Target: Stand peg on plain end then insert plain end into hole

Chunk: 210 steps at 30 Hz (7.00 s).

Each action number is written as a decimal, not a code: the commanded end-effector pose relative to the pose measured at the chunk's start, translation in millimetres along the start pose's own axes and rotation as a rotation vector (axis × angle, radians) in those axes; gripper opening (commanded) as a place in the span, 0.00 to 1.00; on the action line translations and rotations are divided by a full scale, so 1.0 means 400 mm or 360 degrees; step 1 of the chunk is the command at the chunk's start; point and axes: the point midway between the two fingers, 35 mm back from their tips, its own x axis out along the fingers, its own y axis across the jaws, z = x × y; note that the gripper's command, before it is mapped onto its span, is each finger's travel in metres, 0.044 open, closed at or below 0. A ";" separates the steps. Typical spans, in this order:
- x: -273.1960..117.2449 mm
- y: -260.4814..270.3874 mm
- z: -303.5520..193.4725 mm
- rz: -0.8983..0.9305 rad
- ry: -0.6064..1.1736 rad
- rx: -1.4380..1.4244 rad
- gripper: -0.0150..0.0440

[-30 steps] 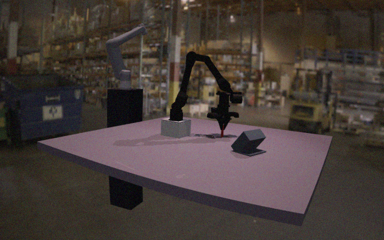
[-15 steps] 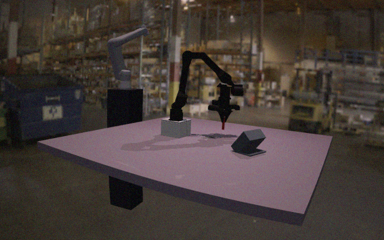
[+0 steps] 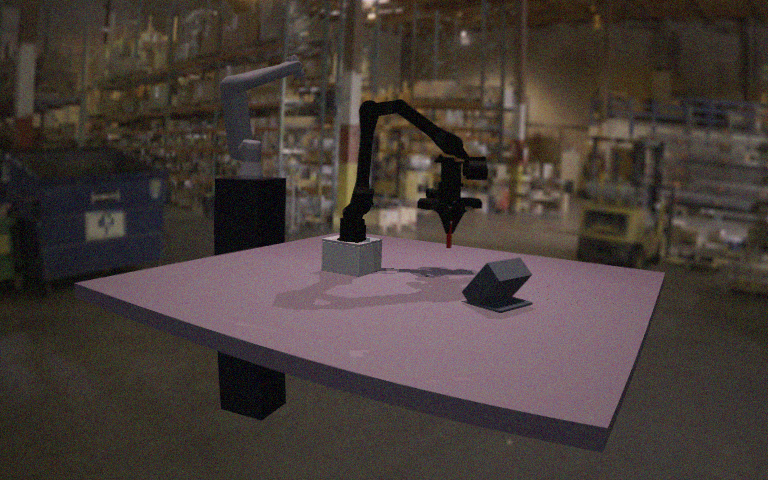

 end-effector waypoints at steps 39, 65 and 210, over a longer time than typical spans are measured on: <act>0.019 0.034 -0.204 -0.0397 0.0371 0.0762 0.25; 0.006 0.091 -0.320 -0.0669 0.0596 0.1241 0.25; 0.084 0.194 -0.608 -0.1118 0.0941 0.1922 0.25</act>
